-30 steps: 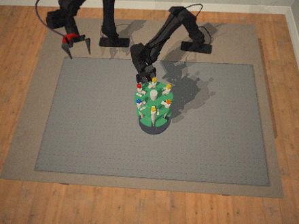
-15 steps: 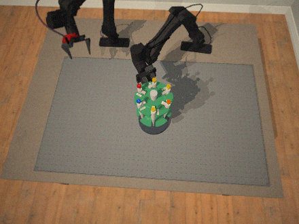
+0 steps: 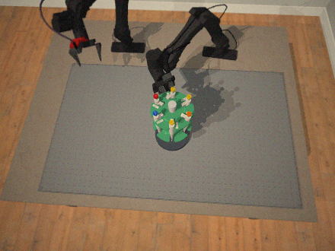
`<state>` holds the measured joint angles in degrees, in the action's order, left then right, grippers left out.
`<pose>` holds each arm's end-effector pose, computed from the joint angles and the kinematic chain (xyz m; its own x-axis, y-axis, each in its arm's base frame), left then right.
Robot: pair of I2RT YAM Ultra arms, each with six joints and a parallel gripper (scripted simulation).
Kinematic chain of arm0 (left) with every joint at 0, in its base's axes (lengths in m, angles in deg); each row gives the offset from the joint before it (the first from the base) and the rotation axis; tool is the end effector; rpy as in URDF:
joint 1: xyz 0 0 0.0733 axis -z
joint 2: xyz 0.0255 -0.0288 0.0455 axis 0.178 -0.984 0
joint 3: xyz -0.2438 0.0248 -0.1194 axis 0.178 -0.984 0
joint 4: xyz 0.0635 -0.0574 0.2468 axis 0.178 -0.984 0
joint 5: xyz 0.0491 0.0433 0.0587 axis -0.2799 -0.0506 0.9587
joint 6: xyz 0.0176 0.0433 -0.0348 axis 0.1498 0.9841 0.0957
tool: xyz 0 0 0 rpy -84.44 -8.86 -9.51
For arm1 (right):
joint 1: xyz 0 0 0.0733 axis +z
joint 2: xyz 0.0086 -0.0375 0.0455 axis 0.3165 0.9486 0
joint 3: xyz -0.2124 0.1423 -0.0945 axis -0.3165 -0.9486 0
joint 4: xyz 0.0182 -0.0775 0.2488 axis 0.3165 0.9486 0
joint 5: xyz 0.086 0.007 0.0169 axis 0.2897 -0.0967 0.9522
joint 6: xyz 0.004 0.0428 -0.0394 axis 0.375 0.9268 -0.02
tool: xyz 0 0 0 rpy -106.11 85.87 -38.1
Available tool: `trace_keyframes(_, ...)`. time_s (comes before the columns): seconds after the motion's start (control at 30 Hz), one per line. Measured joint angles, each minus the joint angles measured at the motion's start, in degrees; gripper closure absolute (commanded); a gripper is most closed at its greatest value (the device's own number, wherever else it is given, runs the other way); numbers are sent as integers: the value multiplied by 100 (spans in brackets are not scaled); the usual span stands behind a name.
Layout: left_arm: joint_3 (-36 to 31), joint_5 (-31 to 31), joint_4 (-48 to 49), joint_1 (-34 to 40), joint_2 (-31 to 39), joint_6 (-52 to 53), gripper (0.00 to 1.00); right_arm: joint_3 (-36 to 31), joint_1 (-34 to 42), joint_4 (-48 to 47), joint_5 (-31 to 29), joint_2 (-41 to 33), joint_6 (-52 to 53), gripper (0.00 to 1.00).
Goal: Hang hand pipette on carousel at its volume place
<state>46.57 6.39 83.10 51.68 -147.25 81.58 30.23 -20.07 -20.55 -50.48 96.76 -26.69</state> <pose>0.3773 -0.2772 0.2479 0.0035 -0.0122 -0.9999 -0.5779 0.8160 -0.0119 0.2084 -0.1333 0.3417 -0.6926 -0.2242 -0.6855 -0.3235 0.9461 0.0174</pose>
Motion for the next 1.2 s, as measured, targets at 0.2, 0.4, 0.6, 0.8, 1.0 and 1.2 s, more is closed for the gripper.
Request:
trace_keyframes(0.2,0,0,0,0,0,0,88,0,0,0,0,0,0,0)
trace_keyframes(0.4,0,0,0,0,0,0,50,0,0,0,0,0,0,0)
trace_keyframes(0.6,2,0,42,0,0,0,50,0,0,0,0,0,0,0)
trace_keyframes(0.8,2,0,61,0,0,0,50,0,0,0,0,0,0,0)
trace_keyframes(1.0,2,0,70,0,0,0,50,0,0,0,0,0,0,0)
trace_keyframes(1.2,2,0,74,0,0,0,50,0,0,0,0,0,0,0)
